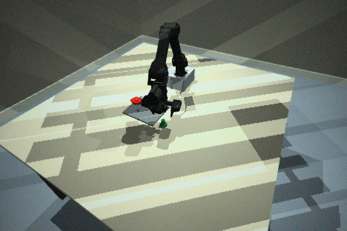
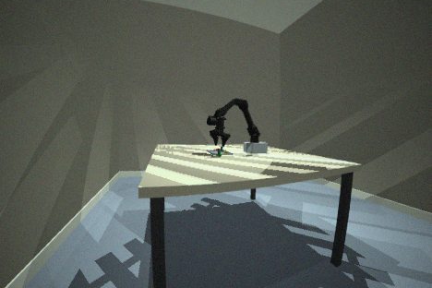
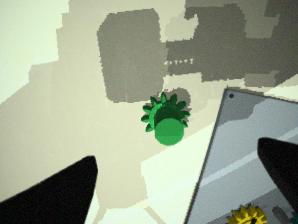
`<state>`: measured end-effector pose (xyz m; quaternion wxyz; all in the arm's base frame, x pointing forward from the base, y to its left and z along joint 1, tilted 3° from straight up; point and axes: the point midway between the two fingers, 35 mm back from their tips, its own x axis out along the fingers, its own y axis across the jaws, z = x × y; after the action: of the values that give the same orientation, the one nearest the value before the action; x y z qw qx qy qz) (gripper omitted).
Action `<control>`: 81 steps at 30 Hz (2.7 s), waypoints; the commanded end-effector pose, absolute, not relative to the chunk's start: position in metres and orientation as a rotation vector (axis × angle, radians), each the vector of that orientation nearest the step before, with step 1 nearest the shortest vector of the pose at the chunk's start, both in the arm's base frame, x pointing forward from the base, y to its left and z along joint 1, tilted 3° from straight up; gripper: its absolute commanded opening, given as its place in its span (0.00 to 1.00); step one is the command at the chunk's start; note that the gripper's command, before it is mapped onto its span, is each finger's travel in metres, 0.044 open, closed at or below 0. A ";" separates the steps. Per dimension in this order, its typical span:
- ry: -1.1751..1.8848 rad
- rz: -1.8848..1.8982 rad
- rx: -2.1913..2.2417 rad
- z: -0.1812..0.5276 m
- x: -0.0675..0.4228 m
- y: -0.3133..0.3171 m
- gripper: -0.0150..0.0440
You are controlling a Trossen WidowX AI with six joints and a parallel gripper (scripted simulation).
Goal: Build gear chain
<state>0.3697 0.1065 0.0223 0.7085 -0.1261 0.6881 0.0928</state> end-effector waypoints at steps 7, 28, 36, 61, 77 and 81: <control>1.528 0.216 -0.288 0.004 0.370 0.107 1.00; 1.528 0.216 -0.288 -0.023 0.371 0.106 1.00; 1.528 0.216 -0.288 -0.023 0.371 0.106 0.73; 1.527 0.216 -0.288 -0.004 0.374 0.108 0.25; 1.526 0.217 -0.287 0.043 0.378 0.112 0.25; 1.526 0.217 -0.287 0.054 0.378 0.113 0.25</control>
<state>0.3761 0.1110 0.0424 0.7052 -0.1316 0.6897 0.0979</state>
